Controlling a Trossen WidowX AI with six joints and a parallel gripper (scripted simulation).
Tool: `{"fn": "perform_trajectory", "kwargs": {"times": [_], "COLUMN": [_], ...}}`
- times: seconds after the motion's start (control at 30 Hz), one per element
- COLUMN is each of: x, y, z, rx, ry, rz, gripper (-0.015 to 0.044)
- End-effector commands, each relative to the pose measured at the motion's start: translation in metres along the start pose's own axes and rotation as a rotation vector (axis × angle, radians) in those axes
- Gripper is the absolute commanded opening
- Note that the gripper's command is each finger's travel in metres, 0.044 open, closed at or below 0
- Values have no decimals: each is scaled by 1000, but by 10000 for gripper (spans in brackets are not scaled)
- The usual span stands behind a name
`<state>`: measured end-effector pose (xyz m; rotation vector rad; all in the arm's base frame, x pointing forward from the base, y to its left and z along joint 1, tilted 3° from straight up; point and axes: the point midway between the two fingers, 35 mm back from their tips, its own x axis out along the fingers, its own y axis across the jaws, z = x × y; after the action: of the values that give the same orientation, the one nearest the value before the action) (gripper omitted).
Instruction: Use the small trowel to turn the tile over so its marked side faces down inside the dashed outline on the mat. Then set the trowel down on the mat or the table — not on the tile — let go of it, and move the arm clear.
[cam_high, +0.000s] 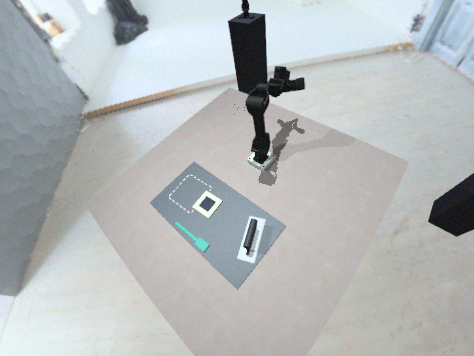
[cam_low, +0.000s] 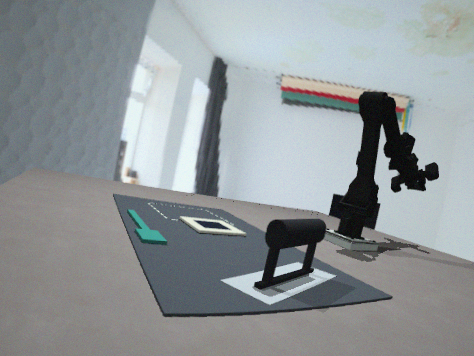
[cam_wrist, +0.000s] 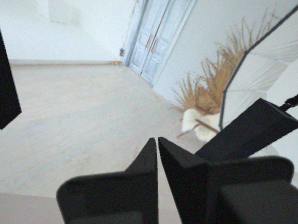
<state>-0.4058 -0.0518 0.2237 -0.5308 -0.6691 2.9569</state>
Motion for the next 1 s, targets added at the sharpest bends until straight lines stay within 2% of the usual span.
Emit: {"fn": "perform_trajectory", "kwargs": {"times": [0.0,0.03,0.73,0.87,0.97], "x": [0,0,0,0,0], "y": [0,0,0,0,0], "z": [0,0,0,0,0], "rx": [0,0,0,0,0], "ry": [0,0,0,0,0], "rz": [0,0,0,0,0], "gripper": [79,100,100,0,0]}}
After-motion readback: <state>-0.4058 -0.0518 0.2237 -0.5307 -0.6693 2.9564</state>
